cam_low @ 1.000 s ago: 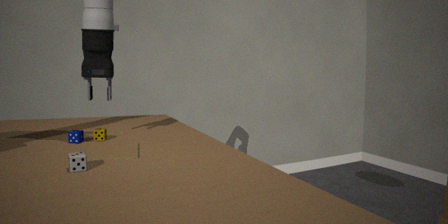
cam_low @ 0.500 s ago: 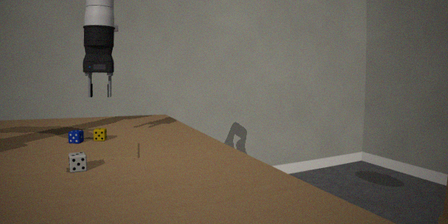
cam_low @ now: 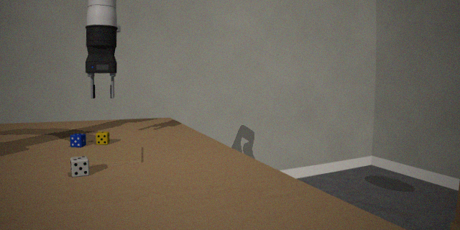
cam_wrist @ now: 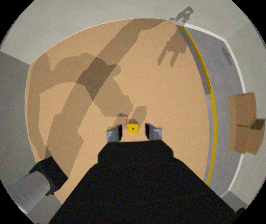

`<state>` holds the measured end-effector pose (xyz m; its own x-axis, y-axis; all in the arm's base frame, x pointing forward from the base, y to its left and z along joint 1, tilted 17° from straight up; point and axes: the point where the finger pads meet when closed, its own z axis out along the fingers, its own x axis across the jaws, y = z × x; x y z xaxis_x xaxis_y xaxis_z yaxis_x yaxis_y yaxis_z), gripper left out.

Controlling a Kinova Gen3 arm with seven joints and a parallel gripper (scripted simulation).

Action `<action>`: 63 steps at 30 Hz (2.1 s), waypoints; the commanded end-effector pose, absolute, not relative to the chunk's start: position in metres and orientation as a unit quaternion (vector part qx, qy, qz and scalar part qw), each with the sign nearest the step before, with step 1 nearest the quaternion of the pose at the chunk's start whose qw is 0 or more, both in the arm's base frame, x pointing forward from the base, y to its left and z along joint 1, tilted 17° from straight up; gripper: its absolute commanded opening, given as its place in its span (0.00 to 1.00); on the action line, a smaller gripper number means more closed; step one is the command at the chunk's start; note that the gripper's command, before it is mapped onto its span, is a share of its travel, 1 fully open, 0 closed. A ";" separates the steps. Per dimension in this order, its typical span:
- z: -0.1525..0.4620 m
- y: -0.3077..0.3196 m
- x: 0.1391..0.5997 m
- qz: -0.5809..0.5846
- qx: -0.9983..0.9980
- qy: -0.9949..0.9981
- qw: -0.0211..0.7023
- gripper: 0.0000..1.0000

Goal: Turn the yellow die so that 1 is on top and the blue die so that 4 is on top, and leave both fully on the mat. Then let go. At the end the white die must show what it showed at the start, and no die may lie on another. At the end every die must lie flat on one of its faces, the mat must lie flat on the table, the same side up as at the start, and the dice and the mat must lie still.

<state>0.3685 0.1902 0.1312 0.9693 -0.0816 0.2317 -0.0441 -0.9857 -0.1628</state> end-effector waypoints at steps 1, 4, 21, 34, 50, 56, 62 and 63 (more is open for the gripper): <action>0.132 0.191 0.369 -0.120 -0.989 0.031 0.079 1.00; 0.132 0.191 0.369 -0.120 -0.989 0.031 0.079 1.00; 0.130 0.191 0.368 -0.122 -0.990 -0.001 0.074 1.00; 0.120 0.191 0.363 -0.126 -0.976 -0.172 0.049 1.00; 0.105 0.186 0.364 -0.135 -0.867 -0.479 0.005 1.00; 0.102 0.184 0.369 -0.139 -0.809 -0.571 -0.010 1.00; 0.101 0.183 0.371 -0.141 -0.780 -0.610 -0.017 1.00; 0.101 0.183 0.372 -0.141 -0.774 -0.617 -0.018 1.00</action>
